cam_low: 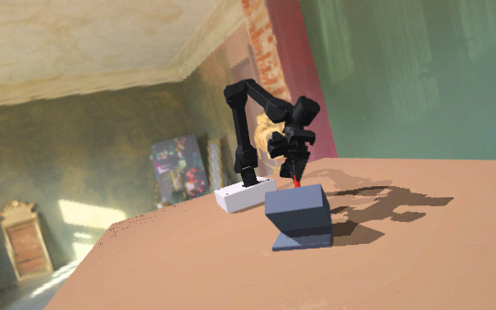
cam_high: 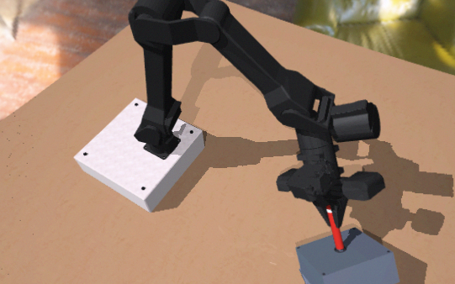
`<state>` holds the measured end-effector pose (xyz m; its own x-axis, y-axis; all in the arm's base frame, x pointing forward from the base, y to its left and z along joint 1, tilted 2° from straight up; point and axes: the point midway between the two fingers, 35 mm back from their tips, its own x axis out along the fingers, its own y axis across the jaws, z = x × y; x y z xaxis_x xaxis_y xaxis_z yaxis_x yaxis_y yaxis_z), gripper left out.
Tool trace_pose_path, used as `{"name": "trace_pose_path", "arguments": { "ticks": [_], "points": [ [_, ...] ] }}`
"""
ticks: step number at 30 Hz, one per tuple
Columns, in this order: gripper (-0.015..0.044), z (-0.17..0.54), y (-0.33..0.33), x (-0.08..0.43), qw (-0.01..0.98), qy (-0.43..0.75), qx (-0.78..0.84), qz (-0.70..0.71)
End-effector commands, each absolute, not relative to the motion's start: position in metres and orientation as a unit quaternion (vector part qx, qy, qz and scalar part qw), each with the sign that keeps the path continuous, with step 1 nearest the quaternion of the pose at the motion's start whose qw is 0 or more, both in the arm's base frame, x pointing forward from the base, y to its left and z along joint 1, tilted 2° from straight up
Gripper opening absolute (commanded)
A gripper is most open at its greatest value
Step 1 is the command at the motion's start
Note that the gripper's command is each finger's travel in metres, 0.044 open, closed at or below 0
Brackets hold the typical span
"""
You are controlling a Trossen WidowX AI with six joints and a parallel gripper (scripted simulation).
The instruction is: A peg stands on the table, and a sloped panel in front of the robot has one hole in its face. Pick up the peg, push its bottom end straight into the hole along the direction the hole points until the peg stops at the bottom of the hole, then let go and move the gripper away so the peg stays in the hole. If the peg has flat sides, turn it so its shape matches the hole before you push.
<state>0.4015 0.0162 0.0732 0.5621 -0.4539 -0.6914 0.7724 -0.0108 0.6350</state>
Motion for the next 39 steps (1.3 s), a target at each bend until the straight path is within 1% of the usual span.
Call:
{"name": "trace_pose_path", "arguments": {
  "ticks": [1, 39],
  "points": [
    [0.0000, 0.0701, 0.0160, 0.4019, 0.689, 0.147, 0.551, -0.446],
    [0.0000, 0.0664, 0.0142, 0.4052, 0.689, 0.147, 0.551, -0.446]
  ]
}}
